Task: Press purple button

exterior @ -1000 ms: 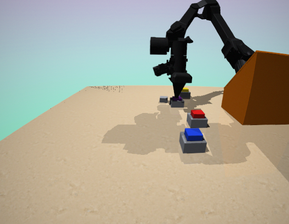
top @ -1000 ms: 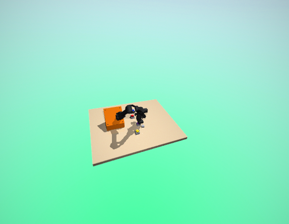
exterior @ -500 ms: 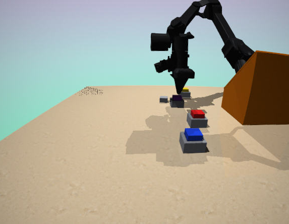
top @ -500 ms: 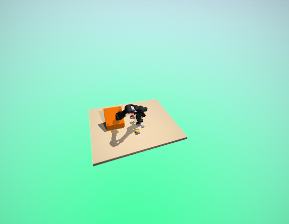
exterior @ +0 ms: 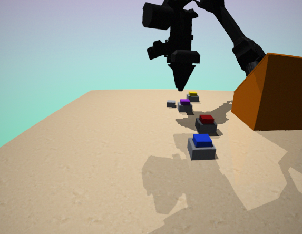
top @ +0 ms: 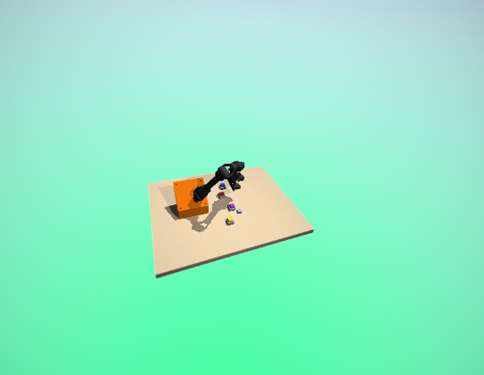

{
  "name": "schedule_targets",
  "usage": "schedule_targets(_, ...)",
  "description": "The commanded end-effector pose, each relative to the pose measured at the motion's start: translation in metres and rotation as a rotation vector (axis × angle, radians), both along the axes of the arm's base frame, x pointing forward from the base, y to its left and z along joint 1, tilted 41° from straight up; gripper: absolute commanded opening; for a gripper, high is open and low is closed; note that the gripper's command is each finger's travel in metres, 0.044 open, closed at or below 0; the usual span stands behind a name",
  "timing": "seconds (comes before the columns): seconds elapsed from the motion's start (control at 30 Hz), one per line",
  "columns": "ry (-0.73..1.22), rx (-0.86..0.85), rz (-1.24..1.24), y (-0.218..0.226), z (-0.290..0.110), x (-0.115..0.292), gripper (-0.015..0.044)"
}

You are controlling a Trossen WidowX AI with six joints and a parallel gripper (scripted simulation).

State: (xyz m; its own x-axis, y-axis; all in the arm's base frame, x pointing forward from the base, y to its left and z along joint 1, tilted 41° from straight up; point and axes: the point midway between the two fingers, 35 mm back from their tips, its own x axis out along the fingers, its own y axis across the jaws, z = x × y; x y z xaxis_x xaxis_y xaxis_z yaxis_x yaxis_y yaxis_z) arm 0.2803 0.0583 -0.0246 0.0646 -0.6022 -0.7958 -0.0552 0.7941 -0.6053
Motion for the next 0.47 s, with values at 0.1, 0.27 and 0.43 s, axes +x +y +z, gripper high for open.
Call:
schedule_targets(0.1, 0.010, -0.017, -0.008, 0.102, -0.057, -0.028, 0.0400)
schedule_targets(0.27, 0.004, -0.040, -0.014, 0.134, -0.080, -0.049, 0.0400)
schedule_targets(0.43, 0.004, -0.040, -0.014, 0.134, -0.080, -0.049, 0.0400)
